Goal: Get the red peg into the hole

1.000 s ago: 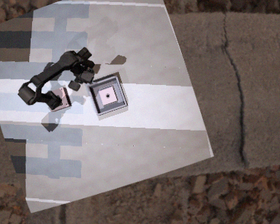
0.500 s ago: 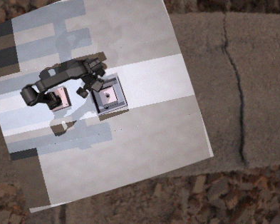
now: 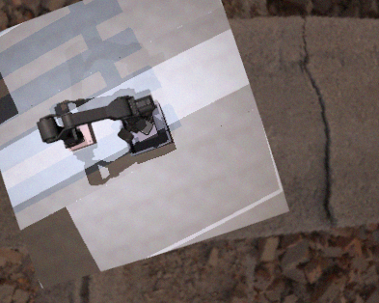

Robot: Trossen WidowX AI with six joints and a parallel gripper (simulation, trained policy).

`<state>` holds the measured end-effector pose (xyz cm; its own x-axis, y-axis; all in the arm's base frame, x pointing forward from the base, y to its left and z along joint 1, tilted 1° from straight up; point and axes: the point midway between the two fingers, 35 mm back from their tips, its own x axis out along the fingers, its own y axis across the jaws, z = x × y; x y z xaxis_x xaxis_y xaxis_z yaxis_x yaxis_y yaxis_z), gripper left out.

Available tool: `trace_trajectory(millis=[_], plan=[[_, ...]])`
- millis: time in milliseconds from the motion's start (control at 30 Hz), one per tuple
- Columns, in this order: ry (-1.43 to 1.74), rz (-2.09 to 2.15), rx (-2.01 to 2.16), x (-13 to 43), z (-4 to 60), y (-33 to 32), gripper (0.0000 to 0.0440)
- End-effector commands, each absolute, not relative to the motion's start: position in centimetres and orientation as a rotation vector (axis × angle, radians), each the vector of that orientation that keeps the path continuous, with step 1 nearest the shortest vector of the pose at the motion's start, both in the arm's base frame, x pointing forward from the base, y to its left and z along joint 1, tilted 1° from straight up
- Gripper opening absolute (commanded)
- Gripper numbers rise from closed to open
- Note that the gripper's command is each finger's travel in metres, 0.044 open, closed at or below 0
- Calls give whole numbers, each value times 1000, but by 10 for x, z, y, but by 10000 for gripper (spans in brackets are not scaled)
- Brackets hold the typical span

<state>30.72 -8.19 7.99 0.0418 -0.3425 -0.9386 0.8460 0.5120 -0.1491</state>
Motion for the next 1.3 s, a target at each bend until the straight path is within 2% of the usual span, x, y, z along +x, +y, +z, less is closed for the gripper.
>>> trace_trajectory(millis=[0,133,233,400,533,867,1267], plan=[[1229,-935,527,315,69,-91,0],[1261,-890,521,317,57,-95,1],[1299,-860,515,315,47,-95,33],[1349,-819,510,314,33,-96,149],[1358,-786,498,321,32,-103,191],[1338,-700,540,357,47,-110,439],[1272,-562,587,410,82,-103,440]])
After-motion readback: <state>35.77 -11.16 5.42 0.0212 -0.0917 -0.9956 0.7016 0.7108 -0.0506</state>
